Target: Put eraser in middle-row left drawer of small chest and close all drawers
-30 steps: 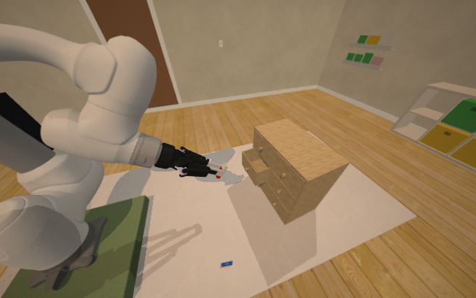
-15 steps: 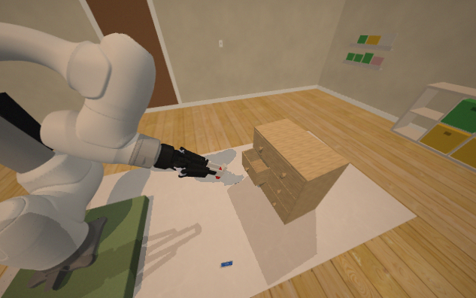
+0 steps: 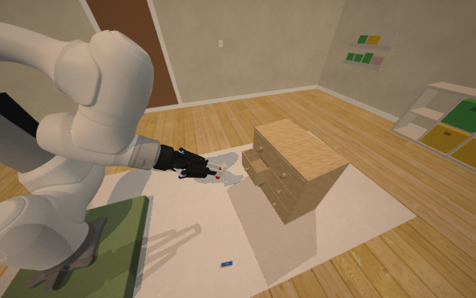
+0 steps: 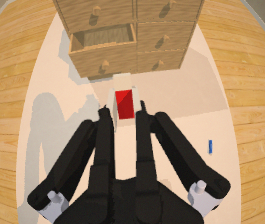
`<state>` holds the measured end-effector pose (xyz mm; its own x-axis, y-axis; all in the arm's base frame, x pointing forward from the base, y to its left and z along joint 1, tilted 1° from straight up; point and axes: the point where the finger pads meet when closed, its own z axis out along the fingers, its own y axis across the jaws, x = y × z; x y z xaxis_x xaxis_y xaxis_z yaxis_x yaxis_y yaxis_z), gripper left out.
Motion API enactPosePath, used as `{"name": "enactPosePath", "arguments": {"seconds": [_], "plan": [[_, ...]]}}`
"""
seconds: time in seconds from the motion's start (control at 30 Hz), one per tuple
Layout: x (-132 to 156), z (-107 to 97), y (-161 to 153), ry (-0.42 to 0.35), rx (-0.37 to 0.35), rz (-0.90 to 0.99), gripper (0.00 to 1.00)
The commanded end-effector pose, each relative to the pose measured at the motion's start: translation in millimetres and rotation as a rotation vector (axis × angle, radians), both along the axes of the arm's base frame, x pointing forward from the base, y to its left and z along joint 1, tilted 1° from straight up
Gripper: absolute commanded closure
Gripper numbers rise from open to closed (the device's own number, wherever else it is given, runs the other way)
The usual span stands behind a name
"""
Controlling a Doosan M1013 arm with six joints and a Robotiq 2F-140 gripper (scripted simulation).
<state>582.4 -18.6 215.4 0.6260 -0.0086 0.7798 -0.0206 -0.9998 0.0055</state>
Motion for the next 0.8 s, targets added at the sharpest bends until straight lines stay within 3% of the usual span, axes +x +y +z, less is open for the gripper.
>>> {"name": "enactPosePath", "arguments": {"seconds": [0.0, 0.77], "plan": [[-2.0, -2.0, -0.2, -0.275, 0.02, 0.042, 0.89], [13.9, -2.0, 0.3, -0.329, 0.023, 0.05, 0.89]]}}
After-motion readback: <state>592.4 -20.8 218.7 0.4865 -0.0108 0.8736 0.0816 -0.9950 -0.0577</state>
